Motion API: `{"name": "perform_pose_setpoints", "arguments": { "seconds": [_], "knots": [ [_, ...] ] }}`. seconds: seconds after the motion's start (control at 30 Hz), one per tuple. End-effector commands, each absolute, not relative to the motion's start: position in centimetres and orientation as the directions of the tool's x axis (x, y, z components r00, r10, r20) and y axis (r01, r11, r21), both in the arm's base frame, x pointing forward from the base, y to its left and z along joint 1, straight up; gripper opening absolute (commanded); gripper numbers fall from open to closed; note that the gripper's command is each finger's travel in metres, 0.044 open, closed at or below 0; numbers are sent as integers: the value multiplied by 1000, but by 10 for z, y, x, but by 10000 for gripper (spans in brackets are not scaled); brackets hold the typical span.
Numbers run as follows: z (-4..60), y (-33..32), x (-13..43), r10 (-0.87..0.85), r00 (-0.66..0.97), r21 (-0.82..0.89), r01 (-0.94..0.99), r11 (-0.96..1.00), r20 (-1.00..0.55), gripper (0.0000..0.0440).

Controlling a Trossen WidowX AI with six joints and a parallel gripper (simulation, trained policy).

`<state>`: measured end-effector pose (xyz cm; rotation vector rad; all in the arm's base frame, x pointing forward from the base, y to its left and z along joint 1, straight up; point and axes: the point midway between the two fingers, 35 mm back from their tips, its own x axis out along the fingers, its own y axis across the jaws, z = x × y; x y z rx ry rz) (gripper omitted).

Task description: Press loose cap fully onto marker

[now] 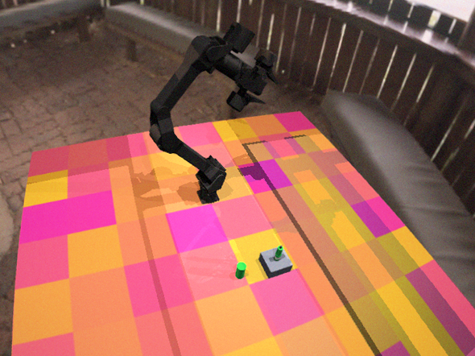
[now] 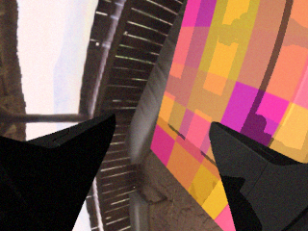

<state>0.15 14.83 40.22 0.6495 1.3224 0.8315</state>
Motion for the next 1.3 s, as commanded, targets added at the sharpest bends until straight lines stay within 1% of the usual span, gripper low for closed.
{"name": "perform_pose_setpoints", "arguments": {
  "seconds": [0.0,0.63,1.27],
  "knots": [
    [397,154,3,806,60,796,-131,591,-589,322],
    [380,182,23,720,154,730,10,683,-676,324],
    [362,204,53,628,219,663,172,729,-747,326]
  ]
}}
